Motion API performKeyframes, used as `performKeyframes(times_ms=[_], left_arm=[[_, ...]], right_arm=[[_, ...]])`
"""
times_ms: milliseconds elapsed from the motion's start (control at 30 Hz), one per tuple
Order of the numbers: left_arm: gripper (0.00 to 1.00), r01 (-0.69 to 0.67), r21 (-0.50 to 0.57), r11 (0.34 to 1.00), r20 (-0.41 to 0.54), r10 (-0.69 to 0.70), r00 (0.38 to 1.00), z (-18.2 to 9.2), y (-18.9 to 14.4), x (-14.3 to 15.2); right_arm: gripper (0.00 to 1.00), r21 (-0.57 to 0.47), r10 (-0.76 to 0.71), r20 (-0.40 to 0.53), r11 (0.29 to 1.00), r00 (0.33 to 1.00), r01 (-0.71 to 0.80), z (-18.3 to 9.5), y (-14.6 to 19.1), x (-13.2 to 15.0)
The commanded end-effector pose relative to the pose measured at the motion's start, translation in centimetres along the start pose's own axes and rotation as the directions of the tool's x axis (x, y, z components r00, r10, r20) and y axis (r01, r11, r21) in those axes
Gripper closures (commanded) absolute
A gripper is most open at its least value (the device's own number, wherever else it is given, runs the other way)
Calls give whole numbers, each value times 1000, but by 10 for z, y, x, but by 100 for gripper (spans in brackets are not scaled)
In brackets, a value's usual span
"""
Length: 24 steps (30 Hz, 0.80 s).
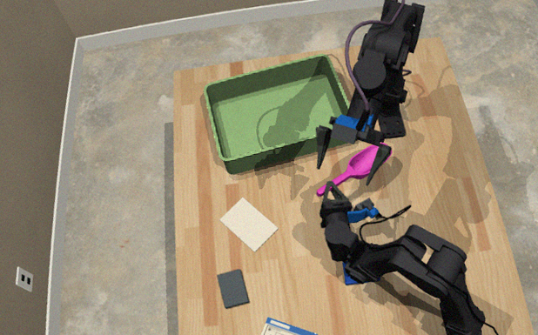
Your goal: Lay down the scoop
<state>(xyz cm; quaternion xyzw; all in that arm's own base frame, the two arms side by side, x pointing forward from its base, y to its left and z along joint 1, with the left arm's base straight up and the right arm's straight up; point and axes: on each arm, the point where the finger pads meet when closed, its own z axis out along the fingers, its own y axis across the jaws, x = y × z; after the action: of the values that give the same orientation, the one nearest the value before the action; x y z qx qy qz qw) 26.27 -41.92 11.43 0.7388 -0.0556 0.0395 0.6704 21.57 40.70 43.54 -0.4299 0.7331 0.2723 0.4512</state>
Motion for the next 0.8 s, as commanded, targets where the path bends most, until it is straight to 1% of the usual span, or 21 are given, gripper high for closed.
performKeyframes(times_ms=[0, 100, 167, 333, 500, 667, 733, 767], left_arm=[[100, -31, -48, 998, 14, 32, 999, 7, 19, 3], [100, -31, -48, 998, 14, 32, 999, 7, 19, 3], [100, -31, -48, 998, 14, 32, 999, 7, 19, 3], [100, -31, -48, 998, 14, 32, 999, 7, 19, 3], [100, -31, -48, 998, 14, 32, 999, 7, 19, 3], [100, -31, -48, 998, 14, 32, 999, 7, 19, 3], [100, -31, -48, 998, 14, 32, 999, 7, 19, 3], [100, -31, -48, 998, 14, 32, 999, 7, 19, 3]], right_arm=[[0, 29, 0, 32, 1000, 999, -1, -69, -13, 6], [0, 42, 6, 35, 999, 999, -7, -107, -18, 22], [0, 42, 6, 35, 999, 999, -7, -107, -18, 22], [0, 65, 18, 35, 998, 999, -20, -176, -24, 69], [0, 83, 29, 44, 996, 999, -33, -222, -25, 115], [0, 107, 39, 50, 993, 998, -44, -258, -24, 174], [0, 107, 39, 50, 993, 998, -44, -258, -24, 174], [0, 113, 41, 49, 992, 998, -47, -264, -24, 189]])
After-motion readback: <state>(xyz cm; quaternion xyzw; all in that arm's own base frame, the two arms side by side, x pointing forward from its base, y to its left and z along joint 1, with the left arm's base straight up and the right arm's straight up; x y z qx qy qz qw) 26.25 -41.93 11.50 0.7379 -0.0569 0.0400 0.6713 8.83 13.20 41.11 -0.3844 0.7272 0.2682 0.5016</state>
